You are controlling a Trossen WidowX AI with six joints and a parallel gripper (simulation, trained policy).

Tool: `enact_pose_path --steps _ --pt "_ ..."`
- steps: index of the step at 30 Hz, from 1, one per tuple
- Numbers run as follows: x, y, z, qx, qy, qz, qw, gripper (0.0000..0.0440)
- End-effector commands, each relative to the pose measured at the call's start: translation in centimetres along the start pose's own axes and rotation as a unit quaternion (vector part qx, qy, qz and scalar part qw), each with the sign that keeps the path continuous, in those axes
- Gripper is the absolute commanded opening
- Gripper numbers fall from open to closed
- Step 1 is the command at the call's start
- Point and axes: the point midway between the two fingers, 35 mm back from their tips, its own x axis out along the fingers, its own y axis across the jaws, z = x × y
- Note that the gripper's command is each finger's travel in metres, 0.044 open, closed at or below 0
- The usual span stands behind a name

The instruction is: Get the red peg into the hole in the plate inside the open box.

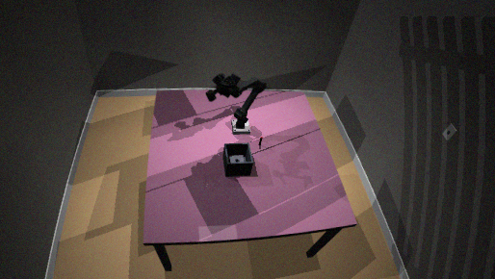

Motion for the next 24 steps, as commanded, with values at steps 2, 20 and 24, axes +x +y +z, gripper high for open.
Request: enact_pose_path --steps 2,20,24 --pt "0.6 1.2 -2.1 0.062 0.043 0.000 0.997 0.0440" --pt "0.1 4.9 -11.4 0.289 0.222 -0.067 0.929 0.0435" --pt "-0.6 5.6 -13.4 0.327 0.259 -0.091 0.904 0.0432"
